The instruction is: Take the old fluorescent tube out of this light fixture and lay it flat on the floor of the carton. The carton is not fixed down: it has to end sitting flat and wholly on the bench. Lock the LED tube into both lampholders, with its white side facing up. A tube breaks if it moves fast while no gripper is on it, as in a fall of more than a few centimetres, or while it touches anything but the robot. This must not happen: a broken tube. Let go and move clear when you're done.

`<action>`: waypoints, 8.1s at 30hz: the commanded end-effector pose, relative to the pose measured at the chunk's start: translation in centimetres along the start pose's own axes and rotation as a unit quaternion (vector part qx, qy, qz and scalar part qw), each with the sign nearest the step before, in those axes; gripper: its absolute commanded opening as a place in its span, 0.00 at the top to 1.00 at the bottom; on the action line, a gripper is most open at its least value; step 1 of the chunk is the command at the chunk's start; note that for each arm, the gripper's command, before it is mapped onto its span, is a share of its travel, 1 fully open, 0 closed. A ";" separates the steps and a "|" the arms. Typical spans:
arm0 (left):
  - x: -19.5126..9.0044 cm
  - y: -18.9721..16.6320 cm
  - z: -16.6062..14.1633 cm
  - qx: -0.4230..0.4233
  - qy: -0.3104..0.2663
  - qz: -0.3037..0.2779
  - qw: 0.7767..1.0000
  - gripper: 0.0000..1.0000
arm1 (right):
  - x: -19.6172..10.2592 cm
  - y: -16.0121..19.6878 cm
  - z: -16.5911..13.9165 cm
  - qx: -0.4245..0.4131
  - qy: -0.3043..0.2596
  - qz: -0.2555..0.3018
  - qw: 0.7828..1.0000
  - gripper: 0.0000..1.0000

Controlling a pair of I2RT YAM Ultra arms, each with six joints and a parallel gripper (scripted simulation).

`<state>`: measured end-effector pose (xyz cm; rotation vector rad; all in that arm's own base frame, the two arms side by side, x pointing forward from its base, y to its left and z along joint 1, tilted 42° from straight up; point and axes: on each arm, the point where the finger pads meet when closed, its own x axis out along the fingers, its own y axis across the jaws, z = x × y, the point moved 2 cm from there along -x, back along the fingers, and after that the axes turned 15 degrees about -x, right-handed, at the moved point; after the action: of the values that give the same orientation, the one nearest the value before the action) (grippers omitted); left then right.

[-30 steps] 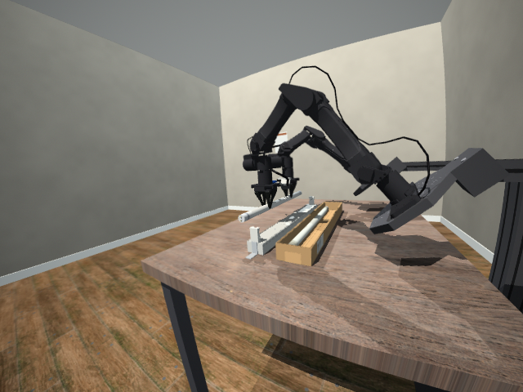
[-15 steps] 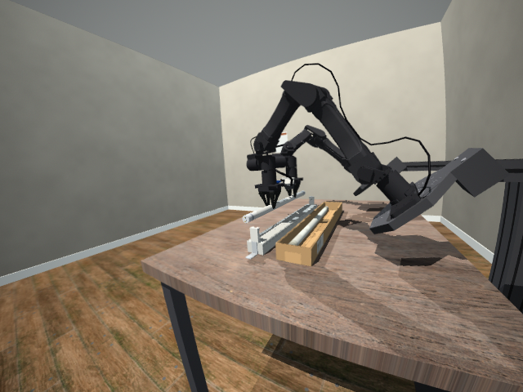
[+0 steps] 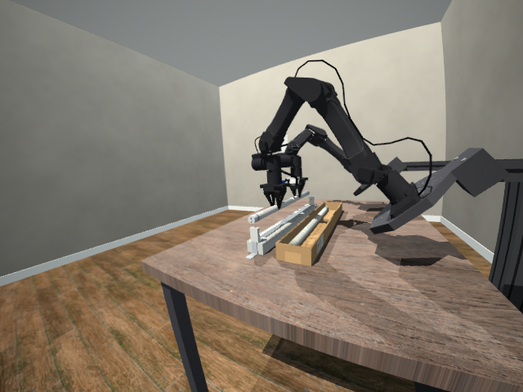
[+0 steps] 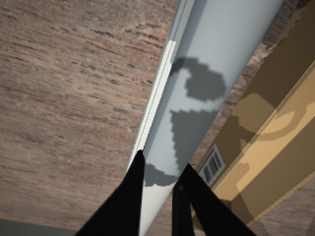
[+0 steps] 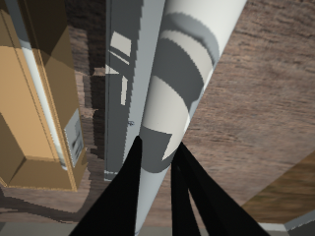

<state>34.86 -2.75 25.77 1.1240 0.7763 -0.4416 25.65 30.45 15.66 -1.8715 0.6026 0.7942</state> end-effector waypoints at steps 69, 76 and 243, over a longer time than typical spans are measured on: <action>-1.1 -1.1 0.4 0.004 -0.009 0.013 1.000 0.89 | -1.0 1.9 1.0 0.004 -0.028 -0.014 1.000 0.89; -1.6 -0.7 0.7 0.011 -0.018 0.021 1.000 0.89 | -1.9 0.2 1.2 0.019 -0.039 -0.029 0.999 0.89; 2.5 -1.9 -0.6 0.006 -0.004 0.001 1.000 0.89 | 1.6 1.1 1.5 0.011 -0.028 -0.014 0.999 0.89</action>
<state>35.11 -2.92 22.92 1.1317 0.7722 -0.4404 25.74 29.90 12.69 -1.8578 0.5973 0.7941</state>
